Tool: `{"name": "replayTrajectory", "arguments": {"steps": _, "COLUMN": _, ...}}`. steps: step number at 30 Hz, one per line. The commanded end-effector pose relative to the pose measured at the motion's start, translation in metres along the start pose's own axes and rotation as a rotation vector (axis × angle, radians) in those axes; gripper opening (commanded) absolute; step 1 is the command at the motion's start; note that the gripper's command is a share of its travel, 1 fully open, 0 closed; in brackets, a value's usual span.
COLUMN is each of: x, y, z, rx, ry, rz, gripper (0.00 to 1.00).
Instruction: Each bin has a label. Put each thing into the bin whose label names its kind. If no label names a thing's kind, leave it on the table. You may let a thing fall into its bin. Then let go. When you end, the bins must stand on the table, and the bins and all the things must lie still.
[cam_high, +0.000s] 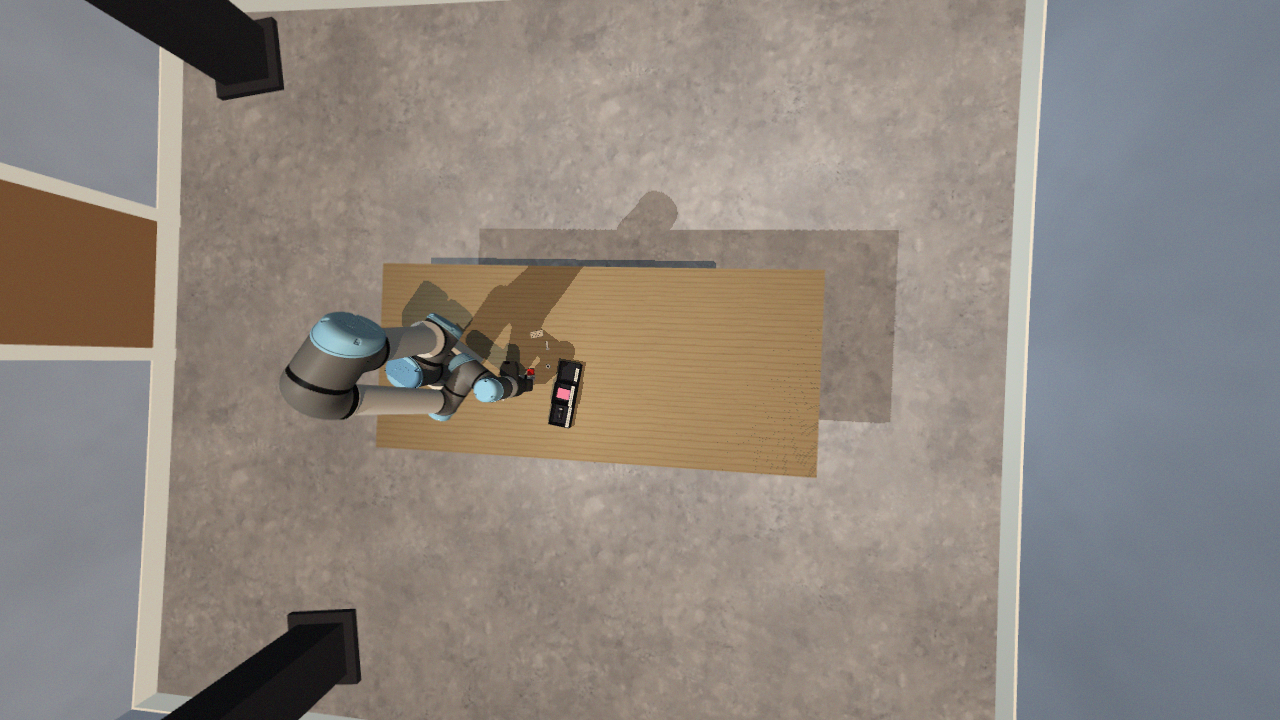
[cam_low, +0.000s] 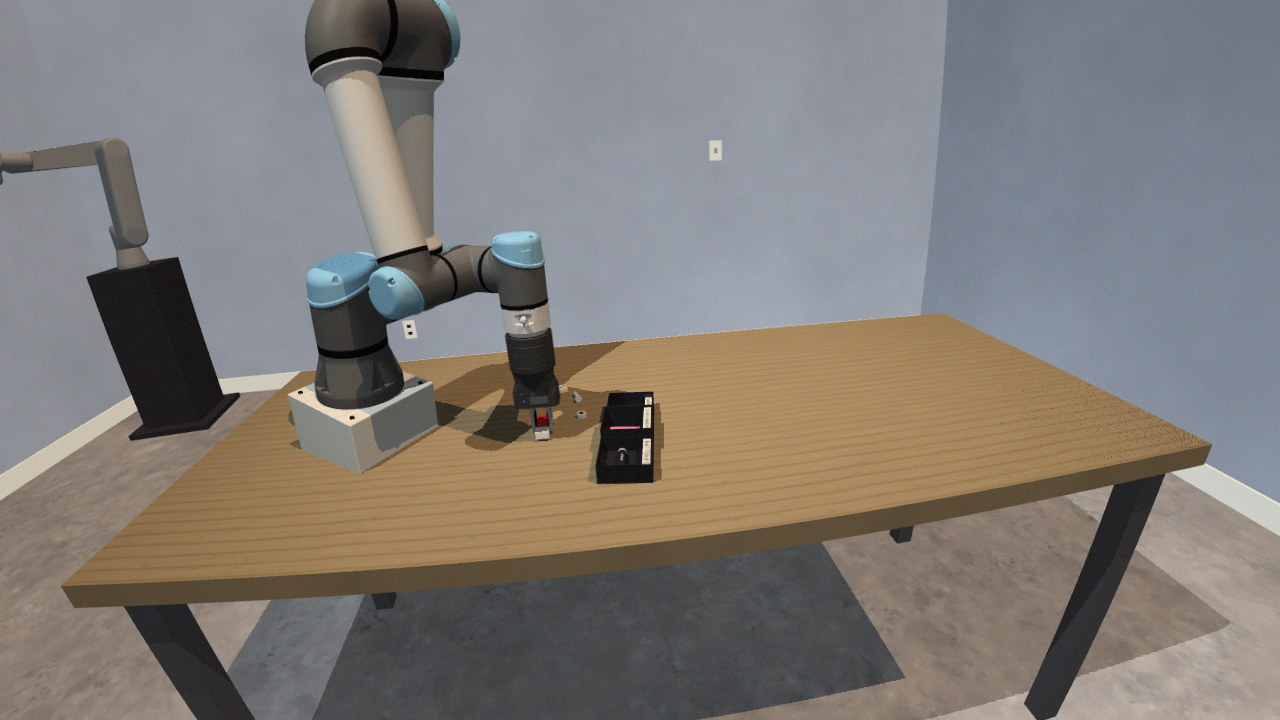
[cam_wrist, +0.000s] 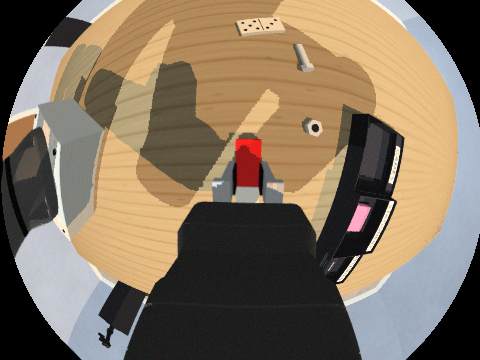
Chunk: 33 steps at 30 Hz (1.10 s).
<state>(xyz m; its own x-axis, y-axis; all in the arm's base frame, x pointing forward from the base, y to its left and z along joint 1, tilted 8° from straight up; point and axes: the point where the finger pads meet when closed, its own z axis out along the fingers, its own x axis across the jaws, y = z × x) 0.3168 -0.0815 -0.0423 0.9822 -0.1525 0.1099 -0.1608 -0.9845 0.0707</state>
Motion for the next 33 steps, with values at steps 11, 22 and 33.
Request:
{"name": "replayTrajectory", "arguments": {"steps": 11, "x": 0.003, "y": 0.002, "z": -0.049, "rx": -0.004, "ry": 0.005, "rz": 0.000, "gripper": 0.45}}
{"name": "replayTrajectory", "arguments": {"steps": 22, "x": 0.003, "y": 0.002, "z": -0.056, "rx": -0.004, "ry": 0.005, "rz": 0.000, "gripper": 0.45}}
{"name": "replayTrajectory", "arguments": {"steps": 33, "x": 0.001, "y": 0.000, "z": -0.055, "rx": -0.001, "ry": 0.001, "rz": 0.000, "gripper": 0.45}}
